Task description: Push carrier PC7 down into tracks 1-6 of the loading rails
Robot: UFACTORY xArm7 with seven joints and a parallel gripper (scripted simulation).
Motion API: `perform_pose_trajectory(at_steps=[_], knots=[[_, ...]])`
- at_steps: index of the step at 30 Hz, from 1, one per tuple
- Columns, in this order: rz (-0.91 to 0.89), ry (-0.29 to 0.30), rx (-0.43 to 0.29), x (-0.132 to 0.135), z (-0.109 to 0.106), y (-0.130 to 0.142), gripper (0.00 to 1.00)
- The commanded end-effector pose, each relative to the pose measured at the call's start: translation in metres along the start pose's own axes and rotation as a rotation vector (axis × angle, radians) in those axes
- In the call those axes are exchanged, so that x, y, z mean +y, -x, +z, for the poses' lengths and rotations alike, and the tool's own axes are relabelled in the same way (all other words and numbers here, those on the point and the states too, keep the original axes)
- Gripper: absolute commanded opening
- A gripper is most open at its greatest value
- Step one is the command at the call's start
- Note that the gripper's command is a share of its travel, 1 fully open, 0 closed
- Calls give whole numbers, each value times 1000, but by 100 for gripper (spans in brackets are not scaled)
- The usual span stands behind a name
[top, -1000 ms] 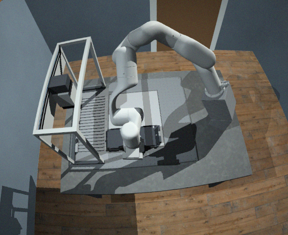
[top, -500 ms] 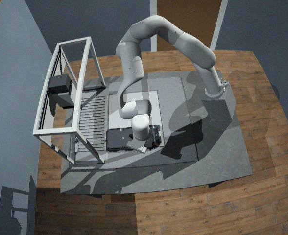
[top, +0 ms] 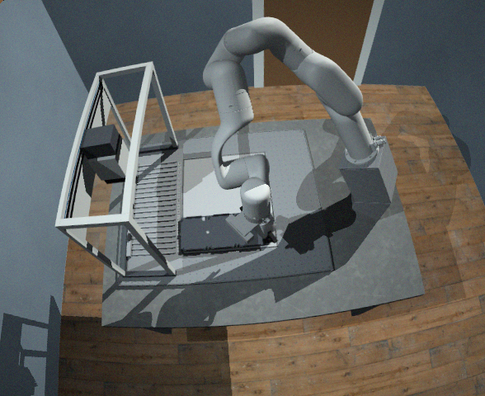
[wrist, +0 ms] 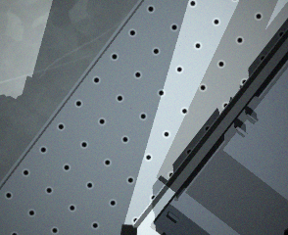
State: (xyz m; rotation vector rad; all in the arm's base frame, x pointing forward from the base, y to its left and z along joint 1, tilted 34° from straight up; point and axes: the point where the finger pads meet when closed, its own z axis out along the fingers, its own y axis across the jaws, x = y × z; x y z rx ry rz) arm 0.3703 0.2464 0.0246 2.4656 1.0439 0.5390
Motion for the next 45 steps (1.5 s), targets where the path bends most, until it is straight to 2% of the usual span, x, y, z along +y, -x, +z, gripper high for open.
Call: perform_pose_trajectory(at_steps=[1, 4, 6, 16, 19, 34, 45], knots=[[205, 13, 44, 0, -1, 28, 82], [305, 11, 44, -1, 0, 43, 82], [305, 11, 44, -1, 0, 43, 82], [639, 4, 45, -2, 2, 93, 82], [643, 4, 45, -2, 2, 106, 82], [643, 4, 45, -2, 2, 106, 82], [643, 4, 45, -2, 17, 105, 82]])
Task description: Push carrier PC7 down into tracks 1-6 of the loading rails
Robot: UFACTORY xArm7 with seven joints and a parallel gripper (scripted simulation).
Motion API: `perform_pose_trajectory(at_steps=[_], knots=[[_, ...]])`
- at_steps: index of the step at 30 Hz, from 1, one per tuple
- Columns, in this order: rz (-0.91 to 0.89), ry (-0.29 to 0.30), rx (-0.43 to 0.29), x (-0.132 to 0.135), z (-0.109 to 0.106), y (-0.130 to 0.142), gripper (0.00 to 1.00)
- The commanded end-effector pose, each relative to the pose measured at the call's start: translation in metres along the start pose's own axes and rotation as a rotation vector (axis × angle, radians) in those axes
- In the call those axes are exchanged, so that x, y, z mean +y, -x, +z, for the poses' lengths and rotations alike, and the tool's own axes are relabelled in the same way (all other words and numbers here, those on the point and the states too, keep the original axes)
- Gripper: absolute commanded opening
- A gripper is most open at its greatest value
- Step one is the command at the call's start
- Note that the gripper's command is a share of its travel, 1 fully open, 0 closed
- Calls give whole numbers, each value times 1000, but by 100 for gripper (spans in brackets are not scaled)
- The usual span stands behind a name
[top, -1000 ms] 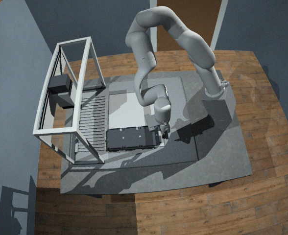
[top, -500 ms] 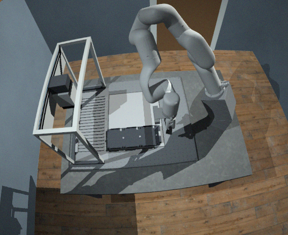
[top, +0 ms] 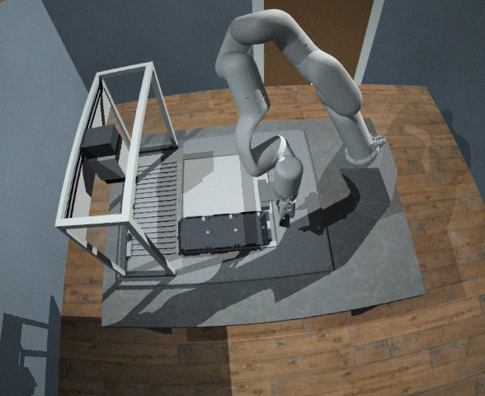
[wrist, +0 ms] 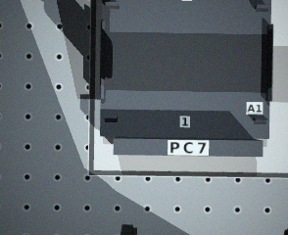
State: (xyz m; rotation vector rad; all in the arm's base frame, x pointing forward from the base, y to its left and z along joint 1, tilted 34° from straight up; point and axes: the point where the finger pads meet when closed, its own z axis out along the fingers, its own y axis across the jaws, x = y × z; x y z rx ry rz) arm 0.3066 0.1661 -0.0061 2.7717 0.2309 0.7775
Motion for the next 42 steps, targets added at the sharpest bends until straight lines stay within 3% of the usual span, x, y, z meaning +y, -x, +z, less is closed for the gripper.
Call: perform_pose_trajectory(at_steps=[1, 42], knots=[[-1, -2, 2, -1, 7, 0, 82], [-1, -2, 2, -1, 69, 0, 82]])
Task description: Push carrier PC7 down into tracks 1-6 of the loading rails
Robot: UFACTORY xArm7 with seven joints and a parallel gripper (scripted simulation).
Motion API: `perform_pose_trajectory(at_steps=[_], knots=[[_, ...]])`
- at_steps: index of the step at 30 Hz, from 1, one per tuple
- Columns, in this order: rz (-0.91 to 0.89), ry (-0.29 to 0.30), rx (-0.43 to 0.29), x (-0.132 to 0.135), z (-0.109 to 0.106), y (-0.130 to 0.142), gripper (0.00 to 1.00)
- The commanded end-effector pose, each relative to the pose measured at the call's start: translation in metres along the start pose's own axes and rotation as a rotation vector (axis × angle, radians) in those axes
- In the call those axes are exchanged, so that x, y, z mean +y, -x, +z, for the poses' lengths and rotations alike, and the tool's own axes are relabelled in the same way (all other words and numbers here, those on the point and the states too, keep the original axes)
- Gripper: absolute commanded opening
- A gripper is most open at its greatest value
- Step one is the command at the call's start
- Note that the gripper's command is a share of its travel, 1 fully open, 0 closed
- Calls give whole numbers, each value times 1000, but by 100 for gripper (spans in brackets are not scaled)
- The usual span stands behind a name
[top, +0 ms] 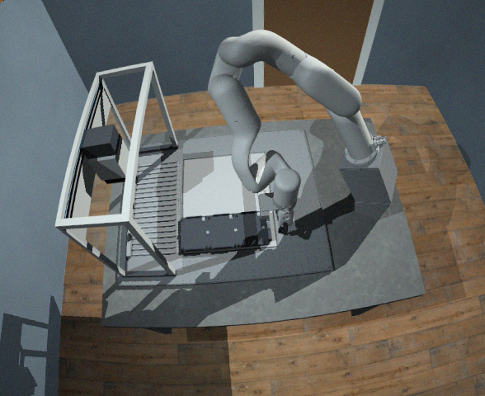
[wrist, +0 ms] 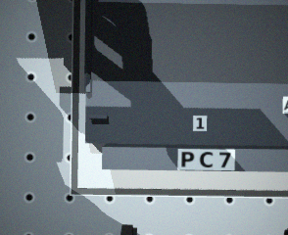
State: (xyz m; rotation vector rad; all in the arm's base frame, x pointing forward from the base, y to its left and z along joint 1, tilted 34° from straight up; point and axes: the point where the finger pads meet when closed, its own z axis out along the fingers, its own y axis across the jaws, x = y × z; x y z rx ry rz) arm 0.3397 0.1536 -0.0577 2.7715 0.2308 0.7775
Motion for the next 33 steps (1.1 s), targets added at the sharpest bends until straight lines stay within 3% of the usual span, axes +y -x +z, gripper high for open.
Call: perform_pose_trajectory(at_steps=[1, 33], knots=[[-1, -2, 2, -1, 8, 0, 82], [-1, -2, 2, -1, 24, 0, 82]])
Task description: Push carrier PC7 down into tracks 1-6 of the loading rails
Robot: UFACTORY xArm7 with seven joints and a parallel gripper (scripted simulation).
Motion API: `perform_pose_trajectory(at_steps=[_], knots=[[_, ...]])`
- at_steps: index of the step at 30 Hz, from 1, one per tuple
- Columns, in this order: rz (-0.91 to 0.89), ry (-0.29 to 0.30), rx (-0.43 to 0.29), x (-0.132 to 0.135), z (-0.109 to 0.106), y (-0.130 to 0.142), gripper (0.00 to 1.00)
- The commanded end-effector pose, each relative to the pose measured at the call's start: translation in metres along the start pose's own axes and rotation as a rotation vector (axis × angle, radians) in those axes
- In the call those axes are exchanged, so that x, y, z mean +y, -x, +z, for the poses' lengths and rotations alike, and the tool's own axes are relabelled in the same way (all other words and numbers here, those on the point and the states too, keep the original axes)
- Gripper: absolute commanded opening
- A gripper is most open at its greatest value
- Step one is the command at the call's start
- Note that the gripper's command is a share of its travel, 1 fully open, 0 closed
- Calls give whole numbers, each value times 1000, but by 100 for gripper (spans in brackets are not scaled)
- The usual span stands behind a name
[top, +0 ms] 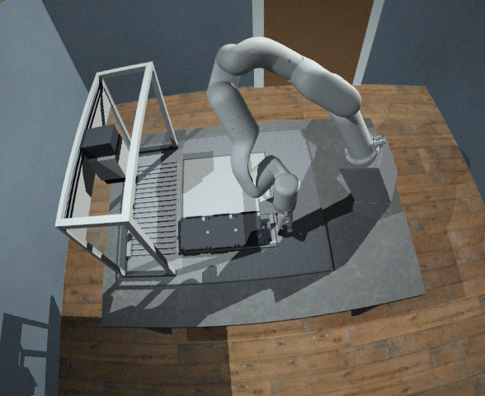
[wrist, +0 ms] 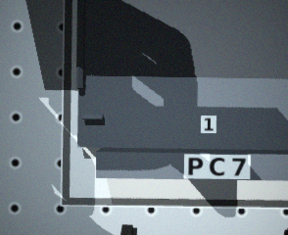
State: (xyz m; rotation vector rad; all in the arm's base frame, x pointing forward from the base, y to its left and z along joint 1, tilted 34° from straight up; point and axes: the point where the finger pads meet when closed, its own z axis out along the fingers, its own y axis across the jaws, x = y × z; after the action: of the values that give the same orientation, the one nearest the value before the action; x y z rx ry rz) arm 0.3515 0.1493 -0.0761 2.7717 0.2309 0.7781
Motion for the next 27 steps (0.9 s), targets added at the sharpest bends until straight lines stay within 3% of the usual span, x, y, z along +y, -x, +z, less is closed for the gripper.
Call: perform_pose_trajectory(at_steps=[1, 27], knots=[[-1, -2, 1, -1, 3, 0, 82], [-1, -2, 1, -1, 13, 0, 82]])
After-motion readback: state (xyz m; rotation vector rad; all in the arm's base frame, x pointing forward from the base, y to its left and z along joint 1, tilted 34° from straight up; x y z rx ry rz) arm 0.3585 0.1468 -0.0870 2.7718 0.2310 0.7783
